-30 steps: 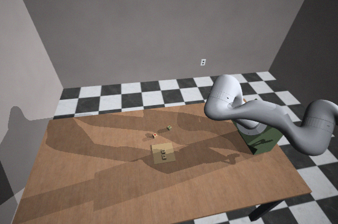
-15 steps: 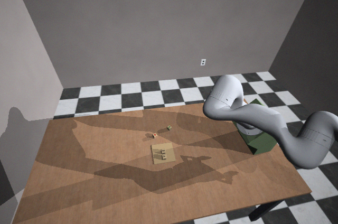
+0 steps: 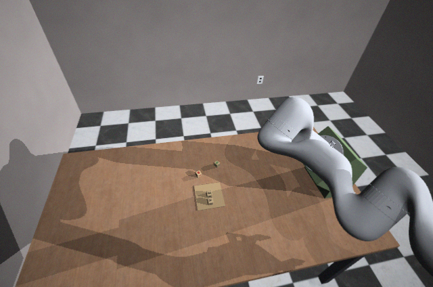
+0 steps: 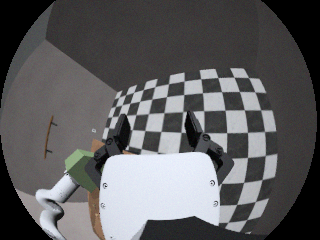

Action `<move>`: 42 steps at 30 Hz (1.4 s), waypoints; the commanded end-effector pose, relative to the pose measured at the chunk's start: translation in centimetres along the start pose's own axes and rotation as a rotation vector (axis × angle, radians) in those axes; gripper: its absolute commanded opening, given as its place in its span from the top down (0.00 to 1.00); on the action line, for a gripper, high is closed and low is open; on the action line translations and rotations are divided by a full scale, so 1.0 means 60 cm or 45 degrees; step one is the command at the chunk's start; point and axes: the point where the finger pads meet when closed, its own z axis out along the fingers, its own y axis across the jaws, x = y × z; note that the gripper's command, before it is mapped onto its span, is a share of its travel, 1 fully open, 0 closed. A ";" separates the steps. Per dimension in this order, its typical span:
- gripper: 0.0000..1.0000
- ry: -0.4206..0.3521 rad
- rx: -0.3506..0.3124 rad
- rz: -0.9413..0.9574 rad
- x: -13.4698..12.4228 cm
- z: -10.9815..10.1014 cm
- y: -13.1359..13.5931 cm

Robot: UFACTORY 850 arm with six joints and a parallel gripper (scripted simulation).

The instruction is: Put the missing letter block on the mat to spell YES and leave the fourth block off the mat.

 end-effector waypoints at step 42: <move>0.00 0.054 -0.424 -0.253 -0.627 -0.721 0.010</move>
